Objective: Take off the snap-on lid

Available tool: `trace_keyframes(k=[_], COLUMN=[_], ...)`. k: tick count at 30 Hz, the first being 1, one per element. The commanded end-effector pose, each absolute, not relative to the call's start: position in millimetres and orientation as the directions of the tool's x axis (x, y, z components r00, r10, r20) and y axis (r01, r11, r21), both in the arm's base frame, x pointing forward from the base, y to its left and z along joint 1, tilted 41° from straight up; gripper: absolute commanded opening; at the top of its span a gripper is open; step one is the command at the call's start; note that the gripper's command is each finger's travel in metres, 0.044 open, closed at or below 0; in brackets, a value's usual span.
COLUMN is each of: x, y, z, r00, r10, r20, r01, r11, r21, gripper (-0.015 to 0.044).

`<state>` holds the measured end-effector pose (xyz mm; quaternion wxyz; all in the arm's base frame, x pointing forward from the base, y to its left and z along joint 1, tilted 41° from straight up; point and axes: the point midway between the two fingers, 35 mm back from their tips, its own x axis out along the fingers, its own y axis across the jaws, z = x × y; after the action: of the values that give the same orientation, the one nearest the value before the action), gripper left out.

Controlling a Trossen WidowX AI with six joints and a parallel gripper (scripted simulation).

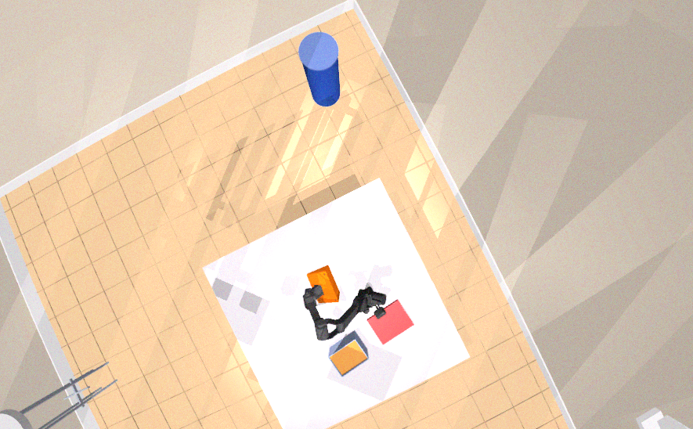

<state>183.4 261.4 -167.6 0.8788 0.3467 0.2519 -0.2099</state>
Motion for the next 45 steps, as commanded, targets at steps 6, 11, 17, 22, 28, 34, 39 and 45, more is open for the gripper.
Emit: trace_keyframes(k=[6, 11, 17, 22, 28, 34, 39, 45], x=[177, 172, 167, 163, 158, 157, 157, 157], y=[274, 279, 284, 289, 295, 295, 294, 294], z=[-151, -144, -135, -127, -118, -117, -118, -118], r00=[0.788, 0.788, 0.787, 0.787, 0.787, 0.787, 0.787, 0.787], r10=[-0.187, -0.187, -0.187, -0.187, -0.187, -0.187, -0.187, -0.187], r20=[-0.586, -0.587, -0.588, -0.588, -0.588, -0.589, -0.588, -0.588], r01=[0.541, 0.542, 0.542, 0.542, 0.543, 0.543, 0.543, 0.543], r11=[0.663, 0.663, 0.663, 0.663, 0.663, 0.663, 0.663, 0.663], r21=[0.516, 0.516, 0.516, 0.516, 0.515, 0.515, 0.515, 0.515], gripper=[0.044, 0.044, 0.044, 0.044, 0.044, 0.044, 0.044, 0.044])
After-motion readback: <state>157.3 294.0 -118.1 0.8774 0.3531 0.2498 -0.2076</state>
